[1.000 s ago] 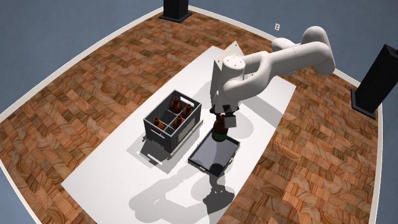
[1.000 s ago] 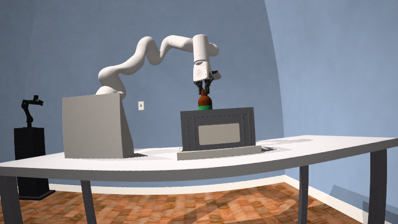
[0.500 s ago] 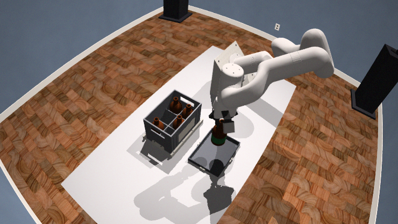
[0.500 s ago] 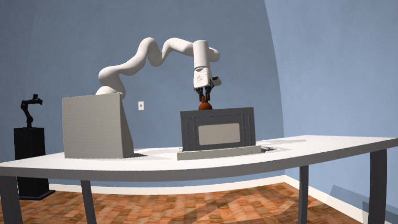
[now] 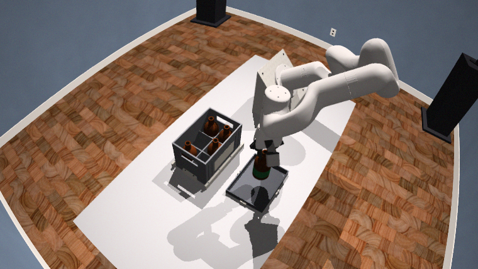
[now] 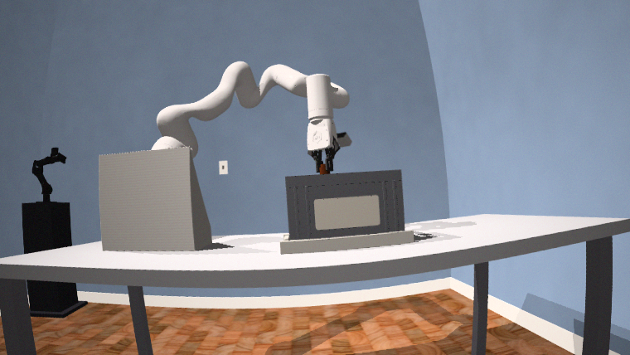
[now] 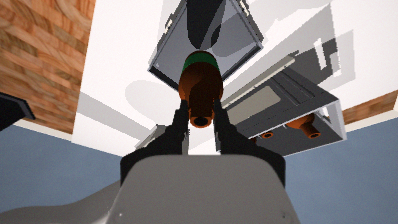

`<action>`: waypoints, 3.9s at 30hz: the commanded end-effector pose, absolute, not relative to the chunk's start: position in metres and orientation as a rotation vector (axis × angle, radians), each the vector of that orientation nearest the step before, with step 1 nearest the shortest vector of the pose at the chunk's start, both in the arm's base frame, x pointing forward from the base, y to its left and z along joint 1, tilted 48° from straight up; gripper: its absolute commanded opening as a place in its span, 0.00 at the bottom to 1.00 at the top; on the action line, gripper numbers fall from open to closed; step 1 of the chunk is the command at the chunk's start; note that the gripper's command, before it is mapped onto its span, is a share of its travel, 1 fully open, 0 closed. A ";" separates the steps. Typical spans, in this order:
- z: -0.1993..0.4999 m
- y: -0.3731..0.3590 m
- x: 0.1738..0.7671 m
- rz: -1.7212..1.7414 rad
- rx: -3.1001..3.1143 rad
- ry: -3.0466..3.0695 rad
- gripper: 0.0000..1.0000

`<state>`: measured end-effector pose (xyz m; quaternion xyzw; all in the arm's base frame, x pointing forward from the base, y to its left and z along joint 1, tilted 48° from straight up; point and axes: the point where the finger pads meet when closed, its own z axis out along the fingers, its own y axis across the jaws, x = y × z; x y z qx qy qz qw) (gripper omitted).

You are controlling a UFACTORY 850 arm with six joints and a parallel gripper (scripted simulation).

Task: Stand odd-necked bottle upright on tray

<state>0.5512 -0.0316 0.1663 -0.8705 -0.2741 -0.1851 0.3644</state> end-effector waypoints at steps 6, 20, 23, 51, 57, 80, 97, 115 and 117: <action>0.150 -0.014 0.555 -0.479 -2.240 -0.705 0.00; 0.135 0.003 0.558 -0.479 -2.240 -0.705 0.00; 0.133 0.005 0.558 -0.479 -2.240 -0.705 0.00; 0.128 0.010 0.559 -0.479 -2.240 -0.705 0.00; 0.128 0.010 0.559 -0.479 -2.240 -0.705 0.00; 0.126 0.013 0.560 -0.479 -2.240 -0.705 0.00; 0.122 0.018 0.561 -0.479 -2.240 -0.705 0.00; 0.117 0.023 0.562 -0.479 -2.240 -0.705 0.00; 0.117 0.023 0.562 -0.479 -2.240 -0.705 0.00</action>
